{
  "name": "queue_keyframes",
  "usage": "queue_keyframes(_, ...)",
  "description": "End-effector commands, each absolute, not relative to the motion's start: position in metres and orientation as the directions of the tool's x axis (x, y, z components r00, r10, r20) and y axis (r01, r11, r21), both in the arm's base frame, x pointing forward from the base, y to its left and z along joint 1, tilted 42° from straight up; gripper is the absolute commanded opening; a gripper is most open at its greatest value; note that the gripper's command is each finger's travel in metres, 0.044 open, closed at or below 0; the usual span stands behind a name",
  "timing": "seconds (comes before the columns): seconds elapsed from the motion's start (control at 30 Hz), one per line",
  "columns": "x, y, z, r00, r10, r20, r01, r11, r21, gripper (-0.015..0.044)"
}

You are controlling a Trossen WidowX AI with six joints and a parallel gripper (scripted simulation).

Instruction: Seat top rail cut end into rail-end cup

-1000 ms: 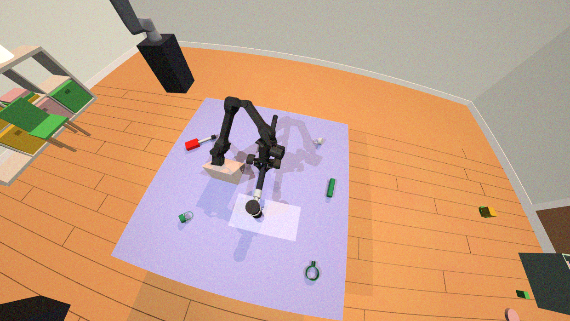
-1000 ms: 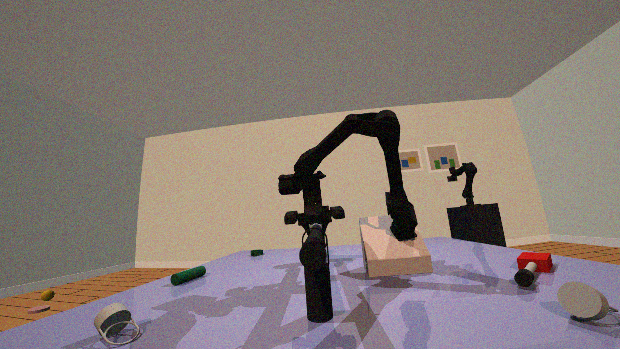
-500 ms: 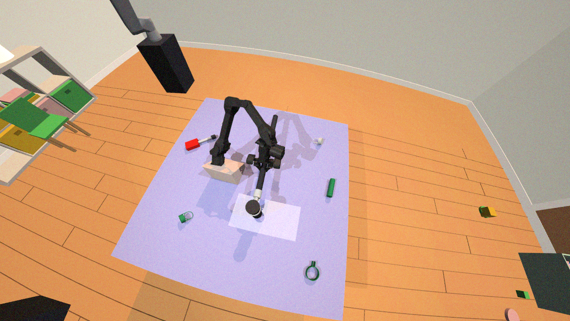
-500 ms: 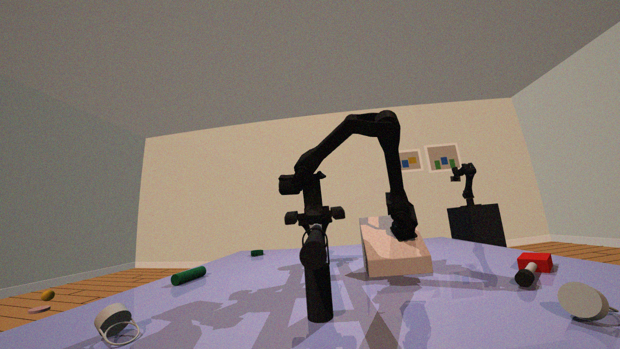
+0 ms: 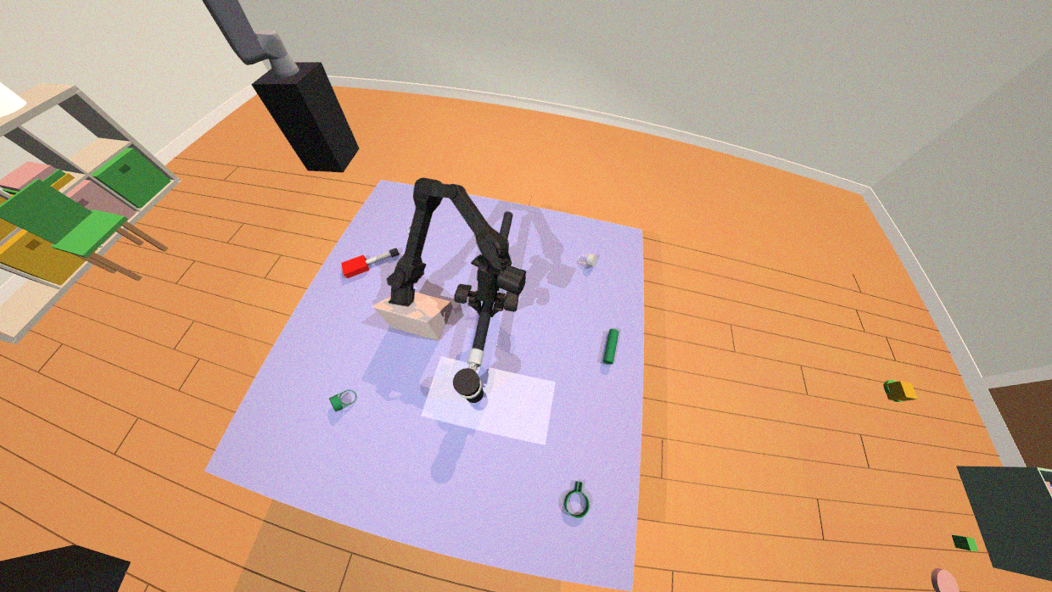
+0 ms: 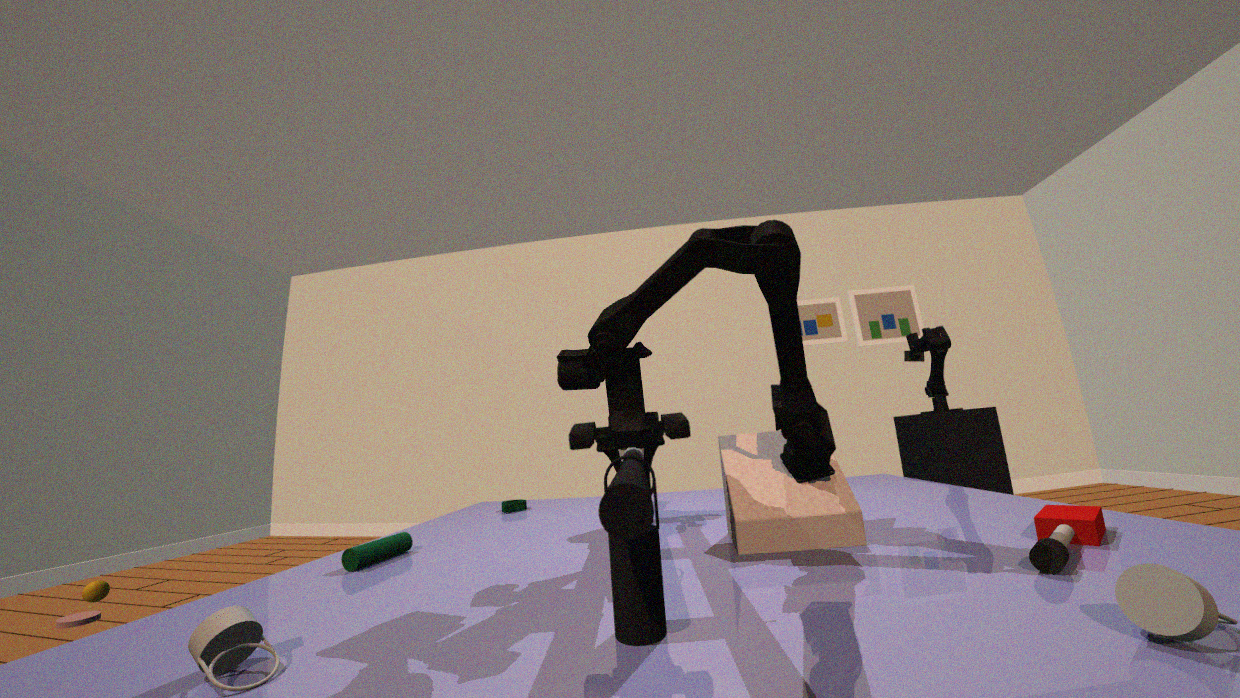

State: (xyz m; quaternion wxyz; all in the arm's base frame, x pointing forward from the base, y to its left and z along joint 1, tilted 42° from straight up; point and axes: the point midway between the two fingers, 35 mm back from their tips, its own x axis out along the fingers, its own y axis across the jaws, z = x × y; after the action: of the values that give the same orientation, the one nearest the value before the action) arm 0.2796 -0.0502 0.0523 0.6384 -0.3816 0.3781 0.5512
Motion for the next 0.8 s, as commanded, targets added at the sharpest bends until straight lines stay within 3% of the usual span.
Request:
queue_keyframes(0.0,0.2796,-0.0506,0.0525,0.106,0.414,-0.904,-0.992,0.101,-0.070,0.0000)
queue_keyframes(0.77,0.2794,-0.0542,0.0537,0.106,0.405,-0.908,-0.992,0.101,-0.071,0.0000)
